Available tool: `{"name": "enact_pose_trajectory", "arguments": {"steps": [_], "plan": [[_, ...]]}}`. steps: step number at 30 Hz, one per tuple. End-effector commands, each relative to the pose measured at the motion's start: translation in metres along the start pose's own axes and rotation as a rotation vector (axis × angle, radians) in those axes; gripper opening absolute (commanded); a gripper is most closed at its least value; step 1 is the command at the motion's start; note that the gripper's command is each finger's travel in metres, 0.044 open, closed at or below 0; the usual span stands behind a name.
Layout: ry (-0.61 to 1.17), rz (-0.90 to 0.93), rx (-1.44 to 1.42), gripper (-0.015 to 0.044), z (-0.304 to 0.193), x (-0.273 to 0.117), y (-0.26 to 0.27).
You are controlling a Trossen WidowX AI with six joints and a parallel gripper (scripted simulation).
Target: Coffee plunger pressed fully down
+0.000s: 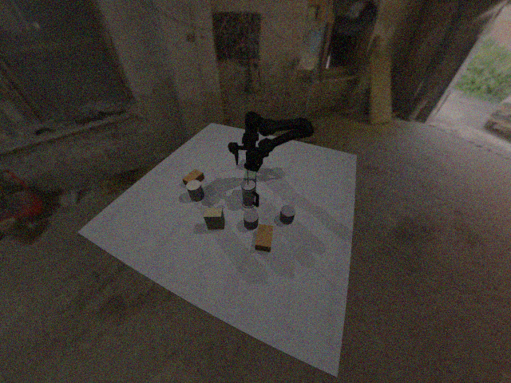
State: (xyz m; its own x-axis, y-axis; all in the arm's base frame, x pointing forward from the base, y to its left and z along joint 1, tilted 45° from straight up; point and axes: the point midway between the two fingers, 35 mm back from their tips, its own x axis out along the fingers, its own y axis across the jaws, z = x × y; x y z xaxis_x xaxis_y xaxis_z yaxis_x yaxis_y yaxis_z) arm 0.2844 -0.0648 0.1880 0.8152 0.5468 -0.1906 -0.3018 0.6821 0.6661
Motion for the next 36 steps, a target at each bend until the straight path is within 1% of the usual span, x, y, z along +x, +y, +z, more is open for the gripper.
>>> {"name": "enact_pose_trajectory", "arguments": {"steps": [1,12,24,36], "plan": [[-0.004,-0.001,0.005,0.0414,-0.001,0.003,0.001],[-0.004,-0.001,0.005,0.0125,-0.001,0.003,0.001],[-0.003,-0.002,0.005,0.0122,-0.002,0.004,0.001],[0.006,-0.007,0.002,0.0122,-0.016,0.015,-0.003]]}}
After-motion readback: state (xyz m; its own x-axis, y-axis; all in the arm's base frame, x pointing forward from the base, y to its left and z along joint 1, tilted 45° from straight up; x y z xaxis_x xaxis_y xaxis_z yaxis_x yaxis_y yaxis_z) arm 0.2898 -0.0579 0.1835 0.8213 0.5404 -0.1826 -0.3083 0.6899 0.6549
